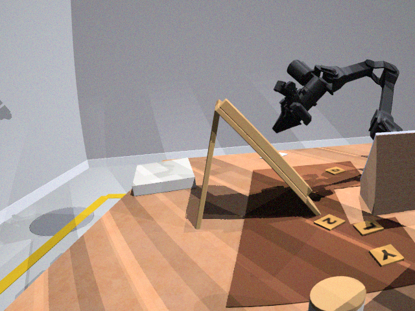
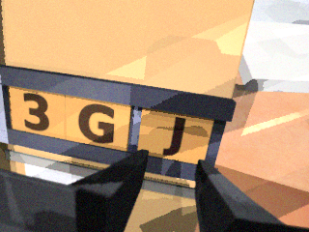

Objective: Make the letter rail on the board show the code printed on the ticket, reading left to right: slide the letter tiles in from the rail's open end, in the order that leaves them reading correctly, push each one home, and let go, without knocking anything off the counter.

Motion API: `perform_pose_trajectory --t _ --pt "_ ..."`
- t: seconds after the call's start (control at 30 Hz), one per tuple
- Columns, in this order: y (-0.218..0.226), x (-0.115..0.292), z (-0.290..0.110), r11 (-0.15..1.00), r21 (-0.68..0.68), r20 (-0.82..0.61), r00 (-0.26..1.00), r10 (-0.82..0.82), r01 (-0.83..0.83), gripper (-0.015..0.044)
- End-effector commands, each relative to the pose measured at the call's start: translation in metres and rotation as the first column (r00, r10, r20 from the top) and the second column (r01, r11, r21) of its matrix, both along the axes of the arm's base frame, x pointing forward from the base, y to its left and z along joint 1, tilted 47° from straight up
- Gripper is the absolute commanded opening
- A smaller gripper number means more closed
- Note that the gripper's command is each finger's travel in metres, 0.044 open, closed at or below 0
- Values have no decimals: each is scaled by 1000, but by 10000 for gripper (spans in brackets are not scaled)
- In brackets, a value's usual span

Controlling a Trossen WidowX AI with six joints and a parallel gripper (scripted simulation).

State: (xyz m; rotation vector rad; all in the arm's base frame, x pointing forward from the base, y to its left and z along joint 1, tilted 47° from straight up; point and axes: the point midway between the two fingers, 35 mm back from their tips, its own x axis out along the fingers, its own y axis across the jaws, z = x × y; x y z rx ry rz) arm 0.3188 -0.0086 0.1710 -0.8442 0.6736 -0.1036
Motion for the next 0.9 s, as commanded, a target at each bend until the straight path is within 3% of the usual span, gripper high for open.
perform_pose_trajectory --t 0.0,0.1,0.37,0.6,0.87 --pt "0 0 0 1000 0 0 1000 0 0 59" --pt "0 0 0 1000 0 0 1000 0 0 0" --pt "0 1 0 1000 1 -5 1000 -4 4 0" --pt "-6 16 5 983 -7 -198 963 -181 183 0" --pt "-14 28 19 915 -134 -362 841 -402 380 0"
